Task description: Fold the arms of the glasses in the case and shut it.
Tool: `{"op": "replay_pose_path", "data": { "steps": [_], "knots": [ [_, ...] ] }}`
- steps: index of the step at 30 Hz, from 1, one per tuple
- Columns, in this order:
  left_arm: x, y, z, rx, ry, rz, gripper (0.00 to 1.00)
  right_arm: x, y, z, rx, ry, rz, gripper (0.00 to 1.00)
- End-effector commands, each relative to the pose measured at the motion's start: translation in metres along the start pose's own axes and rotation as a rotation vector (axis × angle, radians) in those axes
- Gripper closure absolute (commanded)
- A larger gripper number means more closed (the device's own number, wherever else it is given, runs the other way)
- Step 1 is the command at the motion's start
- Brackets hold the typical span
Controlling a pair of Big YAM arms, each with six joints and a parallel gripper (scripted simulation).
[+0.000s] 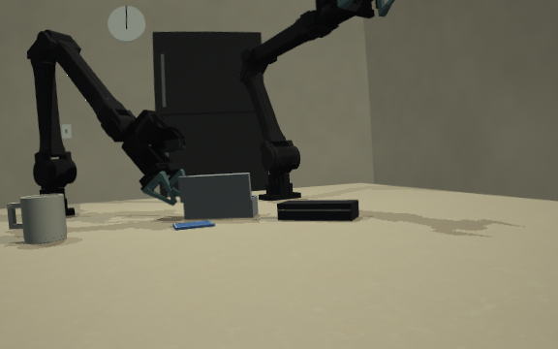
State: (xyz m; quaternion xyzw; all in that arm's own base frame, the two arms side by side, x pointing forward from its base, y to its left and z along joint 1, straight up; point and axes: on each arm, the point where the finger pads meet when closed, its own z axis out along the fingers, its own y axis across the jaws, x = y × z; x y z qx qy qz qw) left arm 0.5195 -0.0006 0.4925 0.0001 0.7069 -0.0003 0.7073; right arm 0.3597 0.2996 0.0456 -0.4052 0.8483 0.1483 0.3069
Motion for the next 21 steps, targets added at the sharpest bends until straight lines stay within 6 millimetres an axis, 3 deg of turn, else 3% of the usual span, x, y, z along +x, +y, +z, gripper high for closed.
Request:
{"op": "replay_pose_path", "data": {
  "steps": [1, 2, 17, 18, 21],
  "knots": [
    [-0.007, 0.007, -0.005, -0.014, -0.014, -0.004, 0.0, -0.015, -0.004, 0.006, 0.008, -0.024, -0.001, 0.04],
    [-0.007, 0.007, -0.005, -0.014, -0.014, -0.004, 0.0, -0.028, -0.003, 0.007, 0.009, -0.047, -0.005, 0.04],
    [-0.007, 0.007, -0.005, -0.014, -0.014, -0.004, 0.0, -0.026, -0.001, 0.025, 0.006, -0.043, -0.008, 0.04],
    [-0.007, 0.007, -0.005, -0.014, -0.014, -0.004, 0.0, -0.018, -0.004, 0.026, 0.01, -0.031, -0.003, 0.04],
    [-0.007, 0.007, -0.005, -0.014, -0.014, -0.004, 0.0, -0.027, -0.001, 0.03, 0.006, -0.044, -0.009, 0.04]
  ]
}}
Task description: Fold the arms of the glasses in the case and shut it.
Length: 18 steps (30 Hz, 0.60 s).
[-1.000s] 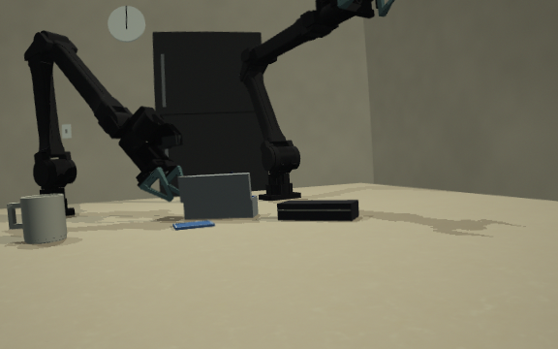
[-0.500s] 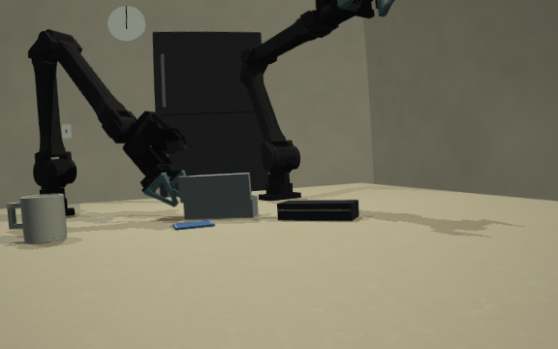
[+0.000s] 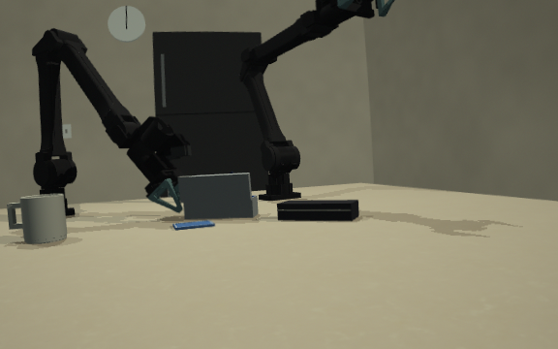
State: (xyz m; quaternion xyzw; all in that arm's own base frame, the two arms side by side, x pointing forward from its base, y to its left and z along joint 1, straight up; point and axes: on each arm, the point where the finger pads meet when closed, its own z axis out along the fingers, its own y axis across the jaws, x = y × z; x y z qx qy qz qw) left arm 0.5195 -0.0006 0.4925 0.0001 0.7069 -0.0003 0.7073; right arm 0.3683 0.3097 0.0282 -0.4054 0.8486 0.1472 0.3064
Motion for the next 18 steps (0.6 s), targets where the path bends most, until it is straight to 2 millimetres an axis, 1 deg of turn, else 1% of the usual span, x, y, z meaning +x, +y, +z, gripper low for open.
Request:
{"op": "replay_pose_path", "data": {
  "steps": [1, 11, 13, 14, 17, 18],
  "knots": [
    [-0.007, 0.007, -0.005, -0.014, -0.014, -0.004, 0.0, -0.028, 0.0, 0.009, 0.005, -0.045, -0.008, 0.04],
    [-0.007, 0.007, -0.005, -0.014, -0.014, -0.004, 0.0, -0.027, 0.0, 0.023, 0.003, -0.044, -0.009, 0.04],
    [-0.007, 0.007, -0.005, -0.014, -0.014, -0.004, 0.0, -0.027, 0.0, 0.023, 0.003, -0.044, -0.009, 0.04],
    [-0.007, 0.007, -0.005, -0.014, -0.014, -0.004, 0.0, -0.025, -0.003, 0.024, 0.009, -0.043, -0.011, 0.04],
    [-0.007, 0.007, -0.005, -0.014, -0.014, -0.004, 0.0, -0.027, 0.001, 0.026, 0.002, -0.046, -0.012, 0.04],
    [-0.007, 0.007, -0.005, -0.014, -0.014, -0.004, 0.0, -0.028, 0.001, 0.026, 0.002, -0.047, -0.011, 0.43]
  ]
}}
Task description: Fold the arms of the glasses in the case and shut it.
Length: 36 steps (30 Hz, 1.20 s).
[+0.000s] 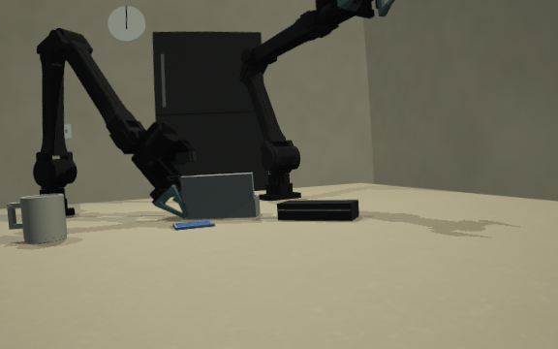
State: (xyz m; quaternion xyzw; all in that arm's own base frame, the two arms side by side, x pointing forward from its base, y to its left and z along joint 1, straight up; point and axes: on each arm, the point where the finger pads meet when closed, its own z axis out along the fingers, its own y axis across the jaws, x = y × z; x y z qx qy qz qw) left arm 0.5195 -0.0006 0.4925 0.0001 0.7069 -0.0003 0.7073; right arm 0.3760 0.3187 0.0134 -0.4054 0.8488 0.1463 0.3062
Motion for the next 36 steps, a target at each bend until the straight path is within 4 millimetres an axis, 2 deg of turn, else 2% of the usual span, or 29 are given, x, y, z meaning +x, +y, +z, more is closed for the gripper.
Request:
{"op": "replay_pose_path", "data": {
  "steps": [1, 12, 13, 14, 25, 26, 36],
  "knots": [
    [-0.007, 0.007, -0.005, -0.014, -0.014, -0.004, 0.0, -0.028, 0.002, 0.007, -0.003, -0.05, -0.012, 0.43],
    [-0.007, 0.007, -0.005, -0.014, -0.014, -0.004, 0.0, -0.03, -0.006, 0.005, 0.011, -0.055, 0.0, 0.43],
    [-0.007, 0.007, -0.005, -0.014, -0.014, -0.004, 0.0, -0.025, -0.005, 0.004, 0.009, -0.044, -0.003, 0.43],
    [-0.007, 0.007, -0.005, -0.014, -0.014, -0.004, 0.0, -0.03, -0.007, 0.005, 0.012, -0.056, 0.002, 0.43],
    [-0.007, 0.007, -0.005, -0.014, -0.014, -0.004, 0.0, -0.041, -0.012, -0.005, 0.023, -0.085, 0.004, 0.43],
    [-0.007, 0.007, -0.005, -0.014, -0.014, -0.004, 1.0, -0.042, -0.012, -0.006, 0.024, -0.088, 0.004, 0.43],
    [-0.007, 0.007, -0.005, -0.014, -0.014, -0.004, 1.0, -0.044, -0.013, -0.008, 0.026, -0.092, 0.005, 0.43]
  ]
}}
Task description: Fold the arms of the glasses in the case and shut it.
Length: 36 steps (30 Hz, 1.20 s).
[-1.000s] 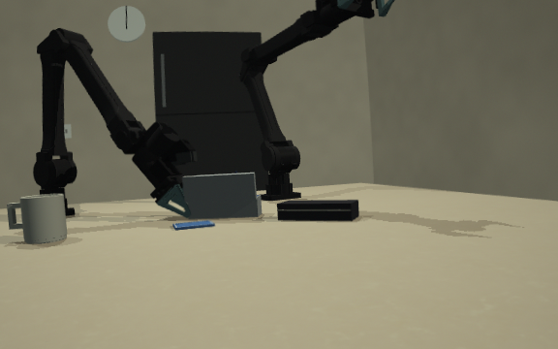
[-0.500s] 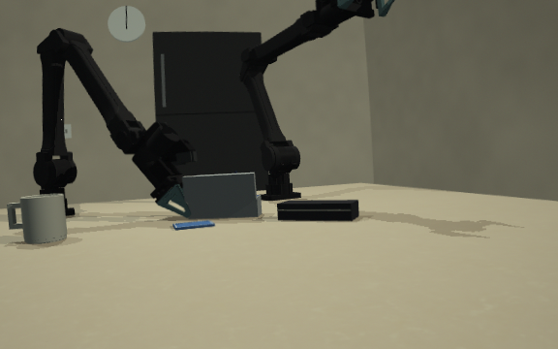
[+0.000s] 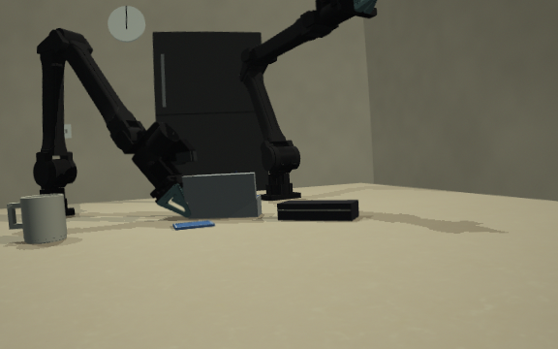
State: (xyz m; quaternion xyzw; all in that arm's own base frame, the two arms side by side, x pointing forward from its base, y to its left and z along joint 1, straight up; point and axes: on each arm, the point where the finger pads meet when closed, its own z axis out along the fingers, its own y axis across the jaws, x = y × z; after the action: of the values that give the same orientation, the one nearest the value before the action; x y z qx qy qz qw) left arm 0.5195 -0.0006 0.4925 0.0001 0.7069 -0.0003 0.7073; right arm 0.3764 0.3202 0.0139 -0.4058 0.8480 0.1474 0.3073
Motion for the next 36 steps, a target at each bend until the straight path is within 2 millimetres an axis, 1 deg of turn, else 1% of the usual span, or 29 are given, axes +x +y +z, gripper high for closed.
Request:
{"op": "replay_pose_path", "data": {
  "steps": [1, 6, 7, 8, 10, 11, 12, 14, 16, 18, 20, 25, 27, 28, 29, 30, 31, 32, 36],
  "knots": [
    [-0.007, 0.007, -0.005, -0.014, -0.014, -0.004, 1.0, -0.043, -0.014, -0.009, 0.028, -0.091, 0.005, 0.43],
    [-0.007, 0.007, -0.005, -0.014, -0.014, -0.004, 1.0, -0.043, -0.014, -0.008, 0.028, -0.091, 0.006, 0.43],
    [0.021, -0.016, 0.004, 0.032, 0.052, -0.014, 1.0, -0.043, -0.014, -0.008, 0.028, -0.091, 0.005, 0.43],
    [0.022, -0.02, 0.004, 0.036, 0.059, -0.017, 1.0, -0.043, -0.014, -0.008, 0.028, -0.091, 0.005, 0.43],
    [0.022, -0.02, 0.004, 0.036, 0.059, -0.017, 1.0, -0.043, -0.014, -0.008, 0.028, -0.091, 0.005, 0.43],
    [0.018, -0.025, 0.004, 0.044, 0.06, -0.021, 1.0, -0.043, -0.014, -0.008, 0.028, -0.091, 0.005, 0.43],
    [0.025, -0.03, 0.003, 0.052, 0.077, -0.024, 1.0, -0.043, -0.014, -0.008, 0.028, -0.091, 0.004, 0.43],
    [0.038, -0.047, -0.003, 0.081, 0.118, -0.032, 1.0, -0.043, -0.014, -0.008, 0.028, -0.091, 0.004, 0.43],
    [0.042, -0.061, -0.012, 0.105, 0.145, -0.041, 1.0, -0.043, -0.014, -0.008, 0.028, -0.091, 0.004, 0.43],
    [0.056, -0.078, -0.016, 0.131, 0.189, -0.044, 1.0, -0.043, -0.014, -0.008, 0.028, -0.091, 0.004, 0.43],
    [0.078, -0.095, -0.017, 0.159, 0.25, -0.042, 1.0, -0.043, -0.014, -0.008, 0.028, -0.091, 0.004, 0.43],
    [0.12, -0.138, -0.033, 0.228, 0.379, -0.031, 1.0, -0.043, -0.014, -0.008, 0.028, -0.091, 0.004, 0.43],
    [0.12, -0.138, -0.033, 0.228, 0.379, -0.031, 1.0, -0.043, -0.014, -0.008, 0.028, -0.091, 0.004, 0.43],
    [0.105, -0.144, -0.036, 0.239, 0.363, -0.035, 1.0, -0.043, -0.014, -0.008, 0.028, -0.091, 0.004, 0.43],
    [0.129, -0.152, -0.045, 0.255, 0.413, -0.022, 1.0, -0.043, -0.014, -0.008, 0.028, -0.091, 0.004, 0.43],
    [0.131, -0.159, -0.052, 0.269, 0.427, -0.02, 1.0, -0.043, -0.014, -0.008, 0.028, -0.091, 0.004, 0.43],
    [0.142, -0.167, -0.056, 0.281, 0.458, -0.013, 1.0, -0.043, -0.014, -0.008, 0.028, -0.091, 0.004, 0.43],
    [0.158, -0.177, -0.06, 0.297, 0.501, -0.003, 1.0, -0.043, -0.014, -0.008, 0.028, -0.091, 0.004, 0.43],
    [0.187, -0.204, -0.085, 0.346, 0.597, 0.025, 1.0, -0.043, -0.014, -0.008, 0.028, -0.091, 0.004, 0.43]
  ]
}}
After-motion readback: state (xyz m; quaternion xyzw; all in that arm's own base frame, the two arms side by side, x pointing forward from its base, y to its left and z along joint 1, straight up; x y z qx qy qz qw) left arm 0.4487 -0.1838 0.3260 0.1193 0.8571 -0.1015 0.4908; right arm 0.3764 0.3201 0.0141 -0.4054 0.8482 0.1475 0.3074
